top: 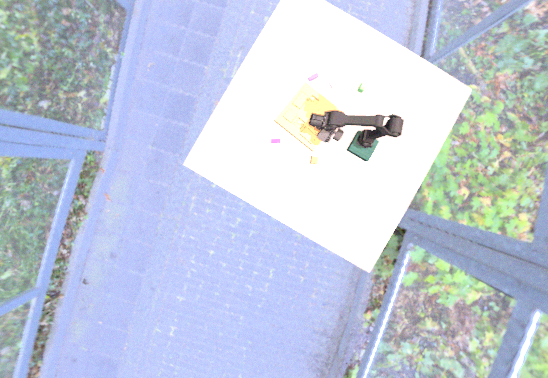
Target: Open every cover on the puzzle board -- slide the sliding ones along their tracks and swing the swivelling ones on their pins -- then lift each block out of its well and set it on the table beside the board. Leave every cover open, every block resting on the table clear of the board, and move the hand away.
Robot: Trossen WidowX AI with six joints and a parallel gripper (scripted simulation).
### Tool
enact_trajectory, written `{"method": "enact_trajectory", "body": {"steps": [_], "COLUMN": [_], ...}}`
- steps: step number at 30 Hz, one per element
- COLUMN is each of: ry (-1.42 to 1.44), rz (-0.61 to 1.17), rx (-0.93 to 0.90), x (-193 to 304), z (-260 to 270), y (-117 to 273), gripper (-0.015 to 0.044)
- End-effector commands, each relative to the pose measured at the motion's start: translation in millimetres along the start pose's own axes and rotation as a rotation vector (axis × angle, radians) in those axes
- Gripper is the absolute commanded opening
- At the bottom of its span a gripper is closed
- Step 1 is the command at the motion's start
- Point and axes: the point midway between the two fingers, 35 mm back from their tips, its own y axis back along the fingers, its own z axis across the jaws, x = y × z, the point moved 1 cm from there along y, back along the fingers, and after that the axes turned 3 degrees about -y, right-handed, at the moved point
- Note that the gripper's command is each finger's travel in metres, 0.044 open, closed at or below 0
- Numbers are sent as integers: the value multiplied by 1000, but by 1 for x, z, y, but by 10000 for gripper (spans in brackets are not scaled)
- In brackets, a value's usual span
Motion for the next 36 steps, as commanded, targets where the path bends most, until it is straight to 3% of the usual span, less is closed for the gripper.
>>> {"method": "enact_trajectory", "body": {"steps": [1, 14, 36], "ry": [1, 1, 1], "rz": [1, 1, 1], "rx": [10, 10, 10], "x": [0, 0, -1], "z": [-1, -1, 0], "y": [1, -31, -31], "gripper": [144, 144, 144]}}
